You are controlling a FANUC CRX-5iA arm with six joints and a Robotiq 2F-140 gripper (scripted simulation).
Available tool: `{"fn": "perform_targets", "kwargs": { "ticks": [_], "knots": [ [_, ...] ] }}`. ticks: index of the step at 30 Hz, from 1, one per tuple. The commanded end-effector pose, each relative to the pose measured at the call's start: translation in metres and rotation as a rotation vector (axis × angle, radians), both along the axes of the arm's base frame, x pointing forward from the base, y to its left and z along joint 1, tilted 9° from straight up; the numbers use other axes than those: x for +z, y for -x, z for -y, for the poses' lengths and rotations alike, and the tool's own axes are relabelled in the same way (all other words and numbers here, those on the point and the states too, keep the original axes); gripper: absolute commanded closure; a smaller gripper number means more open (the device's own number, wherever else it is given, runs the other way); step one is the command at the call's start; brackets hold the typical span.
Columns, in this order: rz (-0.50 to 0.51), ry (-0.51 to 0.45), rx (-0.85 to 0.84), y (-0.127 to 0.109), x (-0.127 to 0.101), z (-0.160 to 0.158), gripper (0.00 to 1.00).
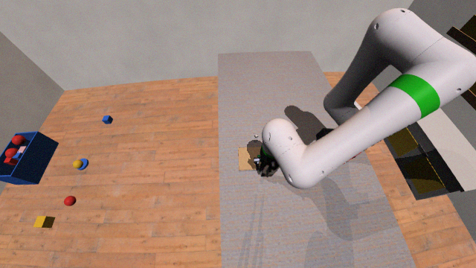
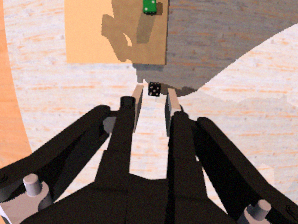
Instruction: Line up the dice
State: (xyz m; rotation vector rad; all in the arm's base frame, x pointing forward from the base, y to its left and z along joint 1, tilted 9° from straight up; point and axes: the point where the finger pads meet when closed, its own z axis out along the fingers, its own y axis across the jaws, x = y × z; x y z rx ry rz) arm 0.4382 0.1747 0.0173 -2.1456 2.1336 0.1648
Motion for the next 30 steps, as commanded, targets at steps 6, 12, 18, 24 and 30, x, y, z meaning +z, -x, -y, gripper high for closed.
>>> {"fn": "perform_targets", "kwargs": {
  "ticks": [6, 12, 18, 24, 30],
  "knots": [
    [0.000, 0.000, 0.000, 0.000, -0.012, -0.002, 0.81],
    [0.000, 0.000, 0.000, 0.000, -0.016, -0.002, 0.81],
    [0.000, 0.000, 0.000, -0.001, -0.020, -0.003, 0.81],
    [0.000, 0.000, 0.000, -0.001, -0.021, -0.003, 0.81],
    [0.000, 0.000, 0.000, -0.001, -0.021, -0.003, 0.81]
  ]
}}
